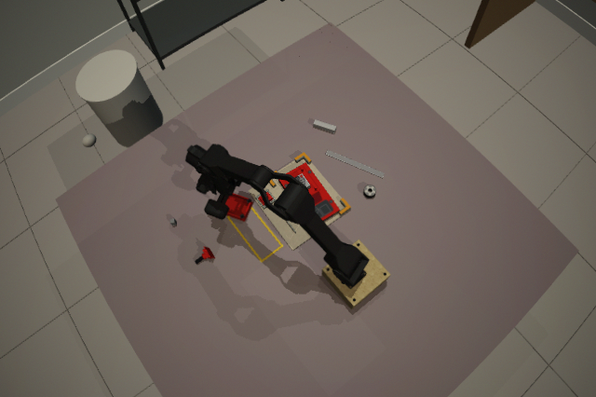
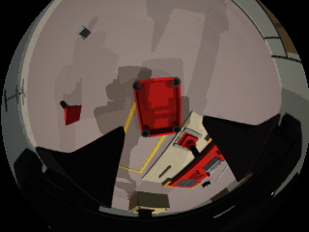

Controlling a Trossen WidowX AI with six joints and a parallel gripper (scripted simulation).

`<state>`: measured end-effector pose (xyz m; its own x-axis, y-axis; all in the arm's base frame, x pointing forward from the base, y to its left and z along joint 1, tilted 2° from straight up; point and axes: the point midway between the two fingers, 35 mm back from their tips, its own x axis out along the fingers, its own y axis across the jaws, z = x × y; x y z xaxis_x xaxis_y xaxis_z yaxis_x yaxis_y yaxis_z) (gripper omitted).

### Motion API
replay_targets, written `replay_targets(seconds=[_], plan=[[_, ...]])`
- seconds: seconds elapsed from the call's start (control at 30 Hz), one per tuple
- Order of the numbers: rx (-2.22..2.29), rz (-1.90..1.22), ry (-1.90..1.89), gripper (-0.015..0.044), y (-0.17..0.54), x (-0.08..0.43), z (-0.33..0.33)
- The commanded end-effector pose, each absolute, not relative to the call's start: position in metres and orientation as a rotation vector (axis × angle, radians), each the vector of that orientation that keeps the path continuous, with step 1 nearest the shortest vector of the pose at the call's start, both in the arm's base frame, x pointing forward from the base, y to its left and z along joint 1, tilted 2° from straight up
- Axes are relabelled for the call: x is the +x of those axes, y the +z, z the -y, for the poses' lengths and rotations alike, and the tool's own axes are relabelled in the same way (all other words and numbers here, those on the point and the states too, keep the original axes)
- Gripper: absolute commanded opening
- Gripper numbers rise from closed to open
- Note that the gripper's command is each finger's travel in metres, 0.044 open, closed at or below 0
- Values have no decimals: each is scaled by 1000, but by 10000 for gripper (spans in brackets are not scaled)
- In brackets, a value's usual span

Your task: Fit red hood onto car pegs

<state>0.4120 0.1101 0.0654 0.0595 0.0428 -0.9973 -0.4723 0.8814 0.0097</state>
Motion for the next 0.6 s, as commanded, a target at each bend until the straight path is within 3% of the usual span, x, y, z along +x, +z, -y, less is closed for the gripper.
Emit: replay_targets(seconds=[0.0, 0.57], plan=[[-367, -1466, 405, 440, 63, 413, -110], [-367, -1466, 405, 440, 52, 414, -111]])
